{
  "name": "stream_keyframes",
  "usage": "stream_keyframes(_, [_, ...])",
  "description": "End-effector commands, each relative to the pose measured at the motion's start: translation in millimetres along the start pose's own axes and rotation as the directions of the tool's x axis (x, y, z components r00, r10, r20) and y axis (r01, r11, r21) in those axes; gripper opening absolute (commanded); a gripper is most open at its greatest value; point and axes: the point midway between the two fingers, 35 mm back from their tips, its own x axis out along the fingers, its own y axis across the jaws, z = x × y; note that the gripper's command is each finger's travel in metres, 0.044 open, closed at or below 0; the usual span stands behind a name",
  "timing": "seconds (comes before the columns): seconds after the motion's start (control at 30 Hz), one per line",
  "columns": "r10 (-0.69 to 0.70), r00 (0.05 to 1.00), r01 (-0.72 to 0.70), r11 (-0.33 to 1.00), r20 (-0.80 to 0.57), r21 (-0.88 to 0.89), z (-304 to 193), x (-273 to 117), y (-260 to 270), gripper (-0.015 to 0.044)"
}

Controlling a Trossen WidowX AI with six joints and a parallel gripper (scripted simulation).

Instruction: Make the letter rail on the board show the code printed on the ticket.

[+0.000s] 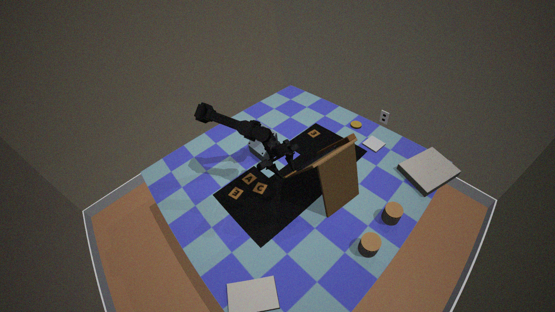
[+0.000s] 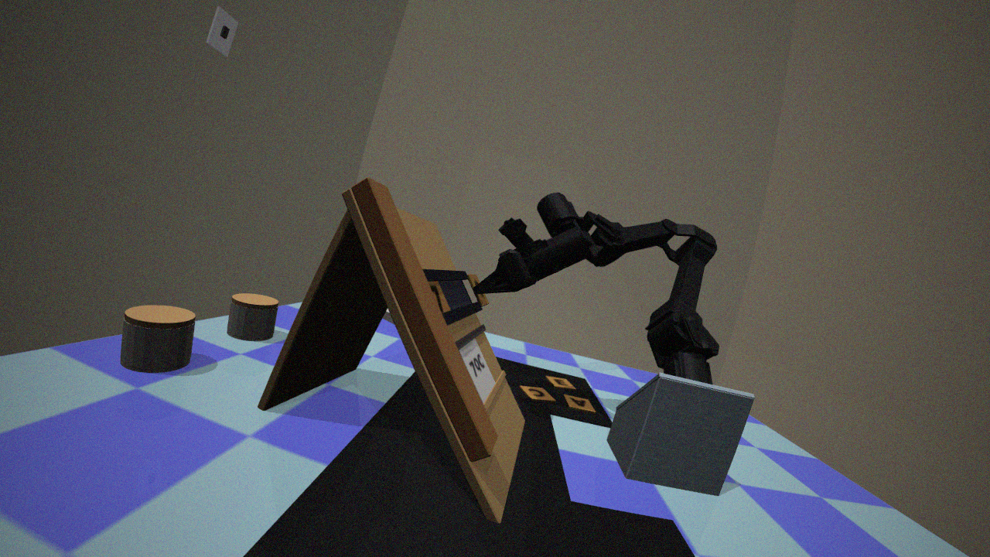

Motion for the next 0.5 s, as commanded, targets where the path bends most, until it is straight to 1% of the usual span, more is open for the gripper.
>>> stream_keyframes(0.0, [0.001,1.000,-0.001,1.000,-0.005,-0.001,-1.2,0.9,4.0,0.0000])
stream_keyframes(0.47, [0.001,1.000,-0.001,1.000,-0.005,-0.001,-1.3,1.0,11.1,0.0000])
